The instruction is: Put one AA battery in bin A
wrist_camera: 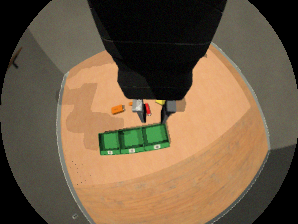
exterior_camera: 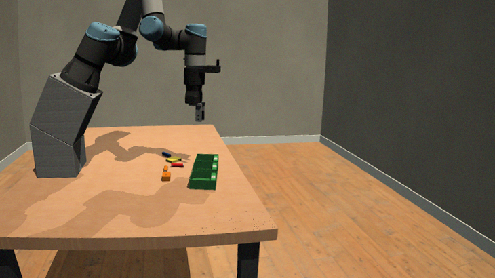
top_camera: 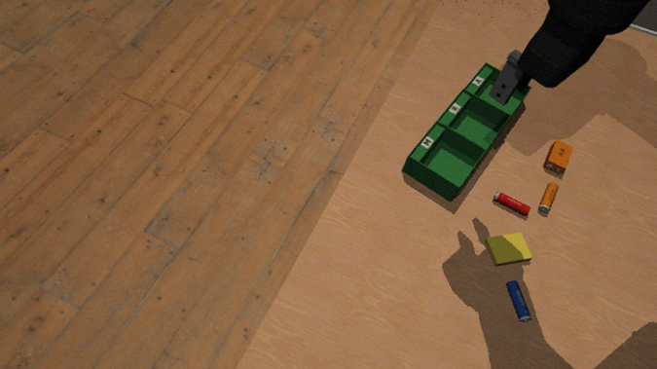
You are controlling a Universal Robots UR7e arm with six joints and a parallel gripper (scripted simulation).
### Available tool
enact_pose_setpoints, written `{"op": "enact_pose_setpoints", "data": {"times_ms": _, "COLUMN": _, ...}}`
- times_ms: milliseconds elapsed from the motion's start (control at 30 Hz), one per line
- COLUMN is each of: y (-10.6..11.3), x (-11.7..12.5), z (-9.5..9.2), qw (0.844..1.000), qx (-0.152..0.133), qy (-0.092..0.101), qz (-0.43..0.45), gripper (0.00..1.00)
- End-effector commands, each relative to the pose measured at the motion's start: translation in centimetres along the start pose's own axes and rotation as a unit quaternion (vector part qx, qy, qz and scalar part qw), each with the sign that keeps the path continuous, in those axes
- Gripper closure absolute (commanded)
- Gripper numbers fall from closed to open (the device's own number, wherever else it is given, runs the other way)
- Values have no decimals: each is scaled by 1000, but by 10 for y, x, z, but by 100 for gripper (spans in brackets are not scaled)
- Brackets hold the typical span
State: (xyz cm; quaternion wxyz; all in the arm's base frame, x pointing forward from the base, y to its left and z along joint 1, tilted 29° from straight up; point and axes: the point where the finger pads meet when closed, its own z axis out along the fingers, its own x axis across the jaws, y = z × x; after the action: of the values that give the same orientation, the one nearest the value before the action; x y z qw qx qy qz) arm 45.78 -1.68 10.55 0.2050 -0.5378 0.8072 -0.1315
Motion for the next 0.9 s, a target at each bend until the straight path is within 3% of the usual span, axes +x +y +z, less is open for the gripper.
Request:
{"op": "enact_pose_setpoints", "data": {"times_ms": 0, "y": 32, "x": 22, "z": 32, "qw": 997, "qx": 3, "qy": 0, "qz": 78, "gripper": 40}}
{"op": "enact_pose_setpoints", "data": {"times_ms": 100, "y": 37, "x": 25, "z": 37, "qw": 996, "qx": 2, "qy": 0, "qz": 90, "gripper": 40}}
{"op": "enact_pose_setpoints", "data": {"times_ms": 567, "y": 110, "x": 72, "z": 104, "qw": 961, "qx": -23, "qy": 0, "qz": 275, "gripper": 40}}
{"op": "enact_pose_setpoints", "data": {"times_ms": 667, "y": 110, "x": 72, "z": 104, "qw": 958, "qx": -26, "qy": 0, "qz": 287, "gripper": 40}}
{"op": "enact_pose_setpoints", "data": {"times_ms": 700, "y": 110, "x": 72, "z": 104, "qw": 946, "qx": -33, "qy": 1, "qz": 321, "gripper": 40}}
{"op": "enact_pose_setpoints", "data": {"times_ms": 867, "y": 112, "x": 74, "z": 104, "qw": 927, "qx": -37, "qy": 1, "qz": 373, "gripper": 40}}
